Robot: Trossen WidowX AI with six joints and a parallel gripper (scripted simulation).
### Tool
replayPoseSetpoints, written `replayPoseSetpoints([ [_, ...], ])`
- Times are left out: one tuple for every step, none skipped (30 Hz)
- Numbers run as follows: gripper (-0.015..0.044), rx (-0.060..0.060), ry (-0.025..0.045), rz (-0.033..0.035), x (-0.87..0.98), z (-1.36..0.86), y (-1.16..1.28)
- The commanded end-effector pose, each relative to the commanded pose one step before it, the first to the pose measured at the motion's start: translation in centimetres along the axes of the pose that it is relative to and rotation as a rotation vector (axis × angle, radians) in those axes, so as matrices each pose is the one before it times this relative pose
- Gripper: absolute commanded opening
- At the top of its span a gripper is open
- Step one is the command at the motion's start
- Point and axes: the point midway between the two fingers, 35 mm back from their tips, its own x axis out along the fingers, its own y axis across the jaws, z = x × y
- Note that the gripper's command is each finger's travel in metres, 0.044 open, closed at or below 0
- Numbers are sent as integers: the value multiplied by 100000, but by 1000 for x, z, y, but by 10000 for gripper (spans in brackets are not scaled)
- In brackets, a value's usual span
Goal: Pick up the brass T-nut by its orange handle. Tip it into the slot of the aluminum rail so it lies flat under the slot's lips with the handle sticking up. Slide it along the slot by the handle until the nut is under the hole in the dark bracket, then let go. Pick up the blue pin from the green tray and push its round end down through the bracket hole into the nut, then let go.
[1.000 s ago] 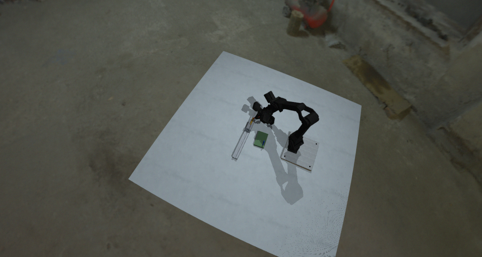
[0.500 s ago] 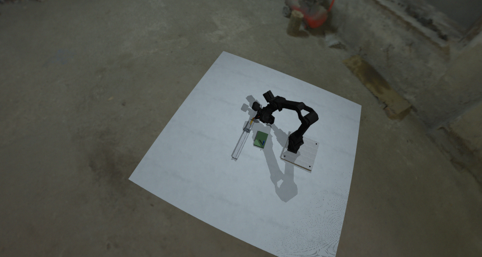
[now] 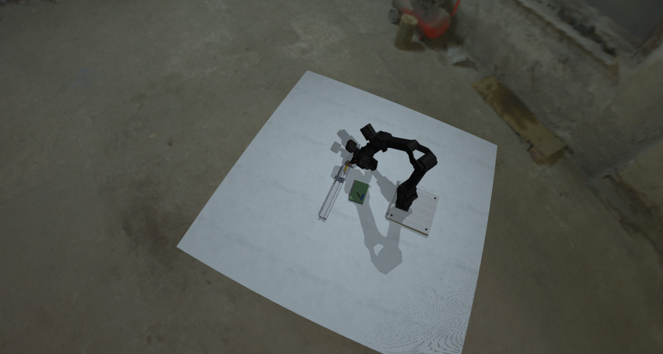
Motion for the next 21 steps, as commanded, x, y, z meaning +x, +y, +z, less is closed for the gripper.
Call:
replayPoseSetpoints([
  [-150,428,378,751,-50,-112,-224],
  [-150,51,1,225,1,0,-11],
  [-150,54,0,233,2,0,-11],
  [-150,54,1,234,2,0,-11],
  [-150,54,1,234,2,0,-11],
  [-150,55,0,238,2,0,-11],
  [-150,55,1,239,2,0,-11],
  [-150,55,1,239,2,0,-11],
  [-150,54,1,239,2,0,-11],
  [-150,53,0,227,2,0,-10],
  [-150,52,0,226,2,0,-10],
  [-150,52,1,226,2,0,-10],
  [-150,56,0,240,3,0,-11],
  [-150,56,0,242,3,0,-11],
  [-150,56,1,242,2,0,-11],
  [-150,57,0,241,3,0,-11],
  [-150,9,4,38,1,0,-2],
  [-150,18,7,77,1,0,-4],
  [-150,27,11,117,2,0,-6],
  [-150,36,11,150,2,0,-8],
  [-150,44,14,186,3,0,-10],
])
